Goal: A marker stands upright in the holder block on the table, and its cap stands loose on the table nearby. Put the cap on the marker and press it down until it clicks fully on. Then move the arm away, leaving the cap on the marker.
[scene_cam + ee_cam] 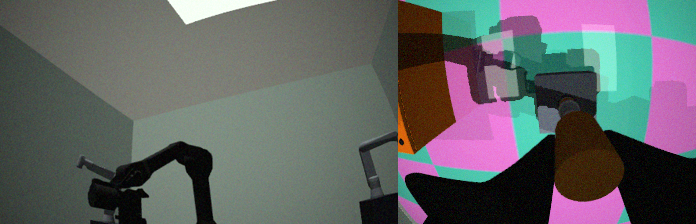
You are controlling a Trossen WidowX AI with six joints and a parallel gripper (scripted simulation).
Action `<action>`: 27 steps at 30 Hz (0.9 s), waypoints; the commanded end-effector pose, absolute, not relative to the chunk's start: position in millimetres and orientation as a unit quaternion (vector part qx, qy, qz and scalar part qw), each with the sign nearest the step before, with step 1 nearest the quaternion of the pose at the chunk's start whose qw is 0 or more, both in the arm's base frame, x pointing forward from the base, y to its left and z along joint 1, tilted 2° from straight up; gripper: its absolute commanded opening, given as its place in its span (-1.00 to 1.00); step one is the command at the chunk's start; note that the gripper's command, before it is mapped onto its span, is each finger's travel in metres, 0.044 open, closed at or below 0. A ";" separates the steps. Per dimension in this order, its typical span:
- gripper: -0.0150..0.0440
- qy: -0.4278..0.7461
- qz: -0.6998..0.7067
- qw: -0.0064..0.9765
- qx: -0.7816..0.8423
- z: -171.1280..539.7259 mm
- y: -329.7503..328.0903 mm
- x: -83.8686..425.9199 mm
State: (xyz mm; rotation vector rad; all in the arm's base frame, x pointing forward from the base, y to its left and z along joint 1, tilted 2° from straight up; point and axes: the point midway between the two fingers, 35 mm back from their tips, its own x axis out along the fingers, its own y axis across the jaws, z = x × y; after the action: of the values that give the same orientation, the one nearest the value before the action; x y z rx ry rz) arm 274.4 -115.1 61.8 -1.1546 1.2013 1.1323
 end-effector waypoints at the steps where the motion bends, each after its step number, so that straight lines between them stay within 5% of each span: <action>1: -0.49 0.504 0.476 0.531 -0.486 58.3 -116.2 273.7; 27: -0.49 0.504 0.476 0.532 -0.486 17.2 -115.7 275.5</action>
State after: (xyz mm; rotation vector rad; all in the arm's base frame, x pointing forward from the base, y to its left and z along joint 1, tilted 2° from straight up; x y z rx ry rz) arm 276.3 -116.9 25.8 -1.1620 1.2033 1.1259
